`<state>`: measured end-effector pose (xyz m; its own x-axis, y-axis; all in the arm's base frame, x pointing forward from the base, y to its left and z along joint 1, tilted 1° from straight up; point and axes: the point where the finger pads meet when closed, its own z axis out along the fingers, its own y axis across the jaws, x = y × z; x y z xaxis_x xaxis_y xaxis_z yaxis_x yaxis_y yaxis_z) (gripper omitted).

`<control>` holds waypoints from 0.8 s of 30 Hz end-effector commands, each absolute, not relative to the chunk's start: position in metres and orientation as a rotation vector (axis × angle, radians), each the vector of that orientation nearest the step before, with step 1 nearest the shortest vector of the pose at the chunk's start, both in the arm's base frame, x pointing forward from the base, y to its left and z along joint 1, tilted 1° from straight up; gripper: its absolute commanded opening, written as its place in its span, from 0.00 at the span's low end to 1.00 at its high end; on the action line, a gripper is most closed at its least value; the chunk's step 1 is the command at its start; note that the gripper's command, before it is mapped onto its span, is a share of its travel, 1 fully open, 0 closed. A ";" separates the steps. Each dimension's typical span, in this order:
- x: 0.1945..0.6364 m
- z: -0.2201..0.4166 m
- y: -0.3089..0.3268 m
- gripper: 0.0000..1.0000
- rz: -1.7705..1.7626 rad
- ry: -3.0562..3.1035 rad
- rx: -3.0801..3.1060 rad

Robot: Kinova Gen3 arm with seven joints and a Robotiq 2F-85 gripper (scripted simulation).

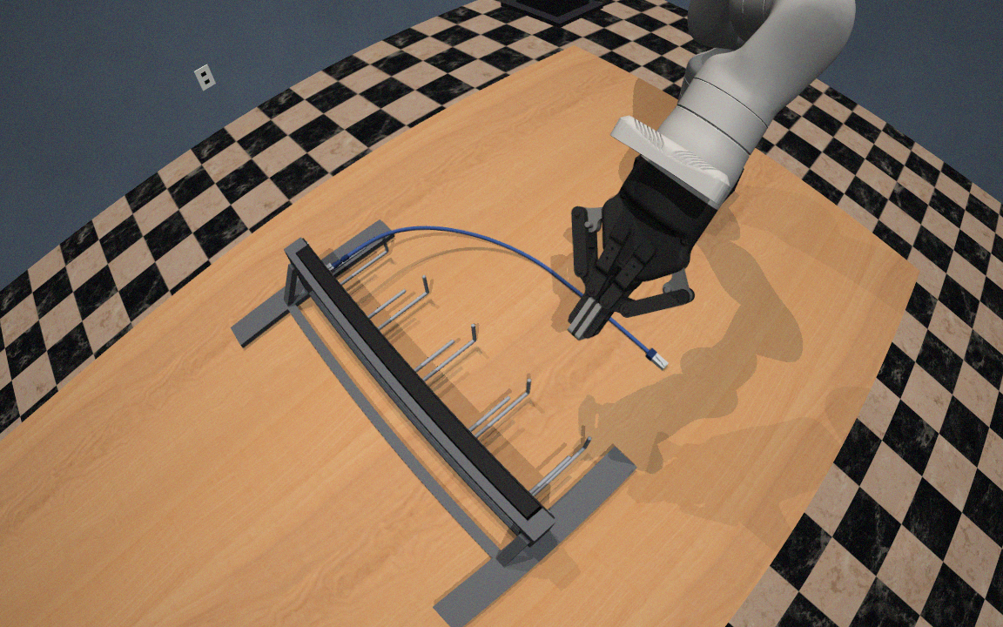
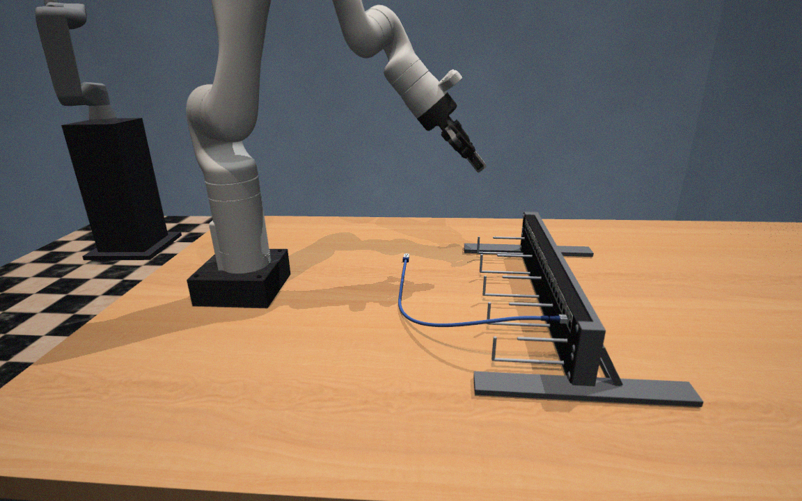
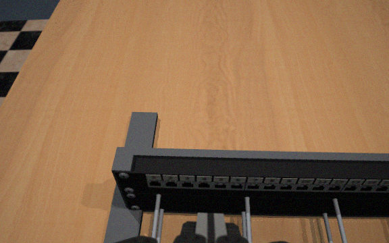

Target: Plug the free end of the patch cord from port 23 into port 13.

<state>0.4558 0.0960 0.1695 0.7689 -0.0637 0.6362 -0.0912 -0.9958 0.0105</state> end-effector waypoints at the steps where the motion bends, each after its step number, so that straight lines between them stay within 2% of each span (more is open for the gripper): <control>1: 0.450 0.175 0.104 0.00 1.040 -0.105 2.924; 24: 0.444 0.181 0.103 0.00 1.038 -0.105 2.921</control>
